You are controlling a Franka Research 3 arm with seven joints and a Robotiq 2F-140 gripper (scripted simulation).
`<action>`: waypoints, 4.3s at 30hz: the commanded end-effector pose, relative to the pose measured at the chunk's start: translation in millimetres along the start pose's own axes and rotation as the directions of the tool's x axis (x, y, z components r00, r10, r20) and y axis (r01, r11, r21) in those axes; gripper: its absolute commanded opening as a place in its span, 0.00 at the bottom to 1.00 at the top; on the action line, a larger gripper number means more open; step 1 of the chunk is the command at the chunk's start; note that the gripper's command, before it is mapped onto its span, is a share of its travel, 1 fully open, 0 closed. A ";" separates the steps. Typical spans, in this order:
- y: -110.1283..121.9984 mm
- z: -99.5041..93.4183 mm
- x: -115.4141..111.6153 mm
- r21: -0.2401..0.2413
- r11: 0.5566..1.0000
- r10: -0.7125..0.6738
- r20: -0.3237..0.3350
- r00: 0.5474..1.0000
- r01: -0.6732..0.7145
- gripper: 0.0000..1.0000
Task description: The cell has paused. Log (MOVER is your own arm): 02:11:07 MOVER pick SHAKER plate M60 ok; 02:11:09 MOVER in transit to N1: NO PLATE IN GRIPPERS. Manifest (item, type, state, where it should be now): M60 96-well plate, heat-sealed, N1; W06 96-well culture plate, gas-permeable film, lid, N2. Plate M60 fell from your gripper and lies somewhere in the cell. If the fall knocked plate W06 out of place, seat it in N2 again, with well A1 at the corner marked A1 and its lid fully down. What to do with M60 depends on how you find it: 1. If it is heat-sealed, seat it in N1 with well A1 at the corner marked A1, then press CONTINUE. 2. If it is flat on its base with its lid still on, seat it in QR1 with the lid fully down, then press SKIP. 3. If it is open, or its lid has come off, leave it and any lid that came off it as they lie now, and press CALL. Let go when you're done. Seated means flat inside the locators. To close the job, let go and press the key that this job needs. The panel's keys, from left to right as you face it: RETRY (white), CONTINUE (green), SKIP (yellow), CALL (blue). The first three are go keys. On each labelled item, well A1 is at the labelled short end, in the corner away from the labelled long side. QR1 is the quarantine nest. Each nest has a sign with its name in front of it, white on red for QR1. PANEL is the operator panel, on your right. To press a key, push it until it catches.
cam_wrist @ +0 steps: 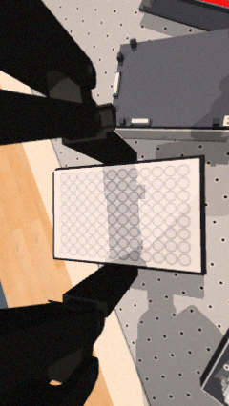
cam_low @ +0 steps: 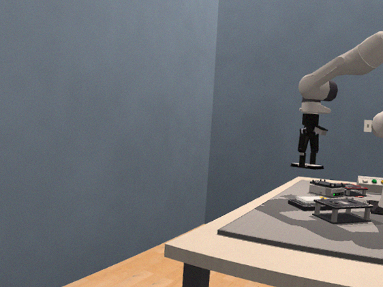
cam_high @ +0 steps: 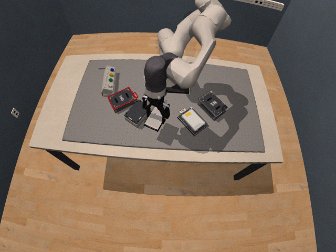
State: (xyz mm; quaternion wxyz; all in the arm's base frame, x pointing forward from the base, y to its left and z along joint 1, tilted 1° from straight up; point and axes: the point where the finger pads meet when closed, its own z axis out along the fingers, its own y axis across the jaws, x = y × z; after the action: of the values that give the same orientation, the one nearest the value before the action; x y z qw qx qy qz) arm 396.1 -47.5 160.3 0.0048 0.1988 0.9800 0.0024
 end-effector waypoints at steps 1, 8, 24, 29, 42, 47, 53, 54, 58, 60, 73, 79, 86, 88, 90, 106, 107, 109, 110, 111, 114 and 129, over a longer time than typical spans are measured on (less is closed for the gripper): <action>6.8 -0.2 2.8 0.004 0.989 -0.148 0.003 0.989 0.148 0.10; 24.8 -0.7 10.1 0.005 0.943 -0.332 0.003 0.943 0.332 0.10; 94.0 -2.4 49.1 0.008 0.554 -0.833 -0.007 0.554 0.833 0.10; 121.8 -2.8 70.6 0.007 0.377 -0.926 -0.014 0.377 0.926 0.10; 178.2 -3.3 130.1 0.001 -0.123 -0.992 -0.030 -0.123 0.992 0.10; 199.1 -3.1 160.4 -0.003 -0.326 -0.945 -0.036 -0.326 0.945 0.10; 216.0 -2.8 190.7 -0.008 -0.516 -0.856 -0.042 -0.516 0.856 0.10; 216.0 -2.8 190.7 -0.008 -0.516 -0.856 -0.042 -0.516 0.856 0.10; 226.7 -2.4 214.0 -0.014 -0.689 -0.724 -0.047 -0.689 0.725 0.10; 231.1 -2.2 225.1 -0.018 -0.744 -0.667 -0.048 -0.743 0.668 0.10; 246.1 -1.0 275.3 -0.035 -0.970 -0.240 -0.052 -0.969 0.242 0.10; 249.7 -0.5 293.2 -0.043 -0.999 -0.029 -0.049 -0.998 0.031 0.10; 251.6 -0.1 305.4 -0.049 -0.977 0.210 -0.043 -0.977 -0.208 0.10; 251.6 -0.1 305.4 -0.049 -0.977 0.210 -0.043 -0.977 -0.208 0.10; 251.8 -0.1 307.3 -0.050 -0.947 0.321 -0.040 -0.946 -0.319 0.10; 252.2 0.5 310.1 -0.036 -0.706 0.708 -0.016 -0.706 -0.708 0.10; 252.2 0.9 310.1 -0.033 -0.686 0.728 -0.014 -0.685 -0.727 0.10; 252.2 2.1 310.0 -0.029 -0.644 0.765 -0.011 -0.644 -0.764 0.10; 252.2 3.0 310.0 -0.026 -0.623 0.782 -0.009 -0.623 -0.782 0.10; 252.2 4.2 310.0 -0.024 -0.601 0.799 -0.008 -0.601 -0.799 0.10; 252.3 8.8 309.8 -0.016 -0.534 0.845 -0.003 -0.534 -0.845 0.10; 252.6 40.3 309.0 -0.003 -0.438 0.899 0.000 -0.438 -0.899 0.10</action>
State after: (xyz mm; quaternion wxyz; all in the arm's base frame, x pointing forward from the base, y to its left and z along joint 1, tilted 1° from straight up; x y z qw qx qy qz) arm 206.8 301.5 124.4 0.0094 0.9511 0.3086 0.0004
